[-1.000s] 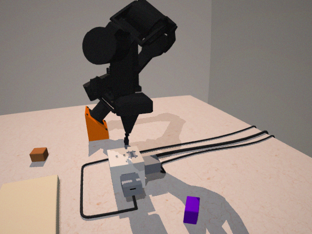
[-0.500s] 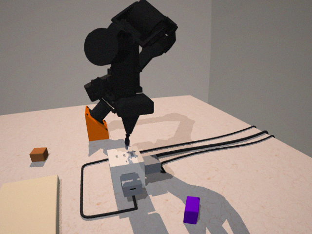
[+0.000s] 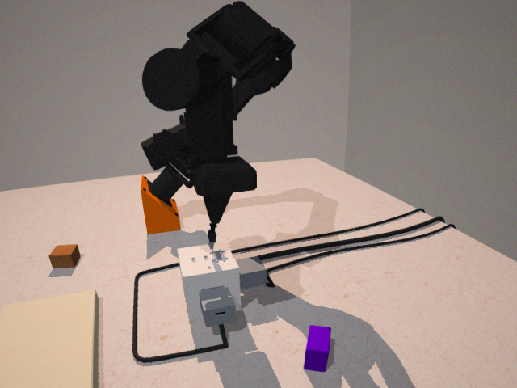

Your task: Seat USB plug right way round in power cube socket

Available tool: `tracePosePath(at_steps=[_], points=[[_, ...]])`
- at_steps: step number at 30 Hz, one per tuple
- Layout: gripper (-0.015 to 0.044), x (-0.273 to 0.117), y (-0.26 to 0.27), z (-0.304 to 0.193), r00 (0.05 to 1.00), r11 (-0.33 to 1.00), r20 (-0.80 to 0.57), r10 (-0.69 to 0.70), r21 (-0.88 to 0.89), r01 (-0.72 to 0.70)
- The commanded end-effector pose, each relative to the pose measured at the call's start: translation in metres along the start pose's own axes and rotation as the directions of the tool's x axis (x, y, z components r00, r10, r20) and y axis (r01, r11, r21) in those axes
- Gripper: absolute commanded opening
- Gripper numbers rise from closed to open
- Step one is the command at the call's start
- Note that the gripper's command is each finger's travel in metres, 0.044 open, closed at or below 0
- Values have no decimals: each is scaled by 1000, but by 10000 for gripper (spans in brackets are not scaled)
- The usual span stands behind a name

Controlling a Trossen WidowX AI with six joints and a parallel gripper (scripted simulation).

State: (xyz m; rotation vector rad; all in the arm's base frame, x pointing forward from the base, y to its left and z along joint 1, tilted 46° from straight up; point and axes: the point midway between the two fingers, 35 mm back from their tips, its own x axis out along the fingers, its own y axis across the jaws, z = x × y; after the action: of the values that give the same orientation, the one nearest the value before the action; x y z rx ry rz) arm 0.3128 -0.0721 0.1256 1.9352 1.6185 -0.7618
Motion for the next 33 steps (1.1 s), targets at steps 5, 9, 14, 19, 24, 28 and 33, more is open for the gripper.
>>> tracePosePath(at_steps=[5,9,14,19,24,28,33], points=[[0,1,0,-2,1000,1000,-3,2,6,-2],[0,2,0,-2,1000,1000,-3,2,6,-2],[0,2,0,-3,1000,1000,-3,2,7,-2],[0,3,0,-3,1000,1000,-3,2,7,-2],[0,3,0,-4,1000,1000,-3,2,7,-2],[0,4,0,-5,1000,1000,-3,2,8,-2],[0,5,0,-5,1000,1000,-3,2,8,-2]])
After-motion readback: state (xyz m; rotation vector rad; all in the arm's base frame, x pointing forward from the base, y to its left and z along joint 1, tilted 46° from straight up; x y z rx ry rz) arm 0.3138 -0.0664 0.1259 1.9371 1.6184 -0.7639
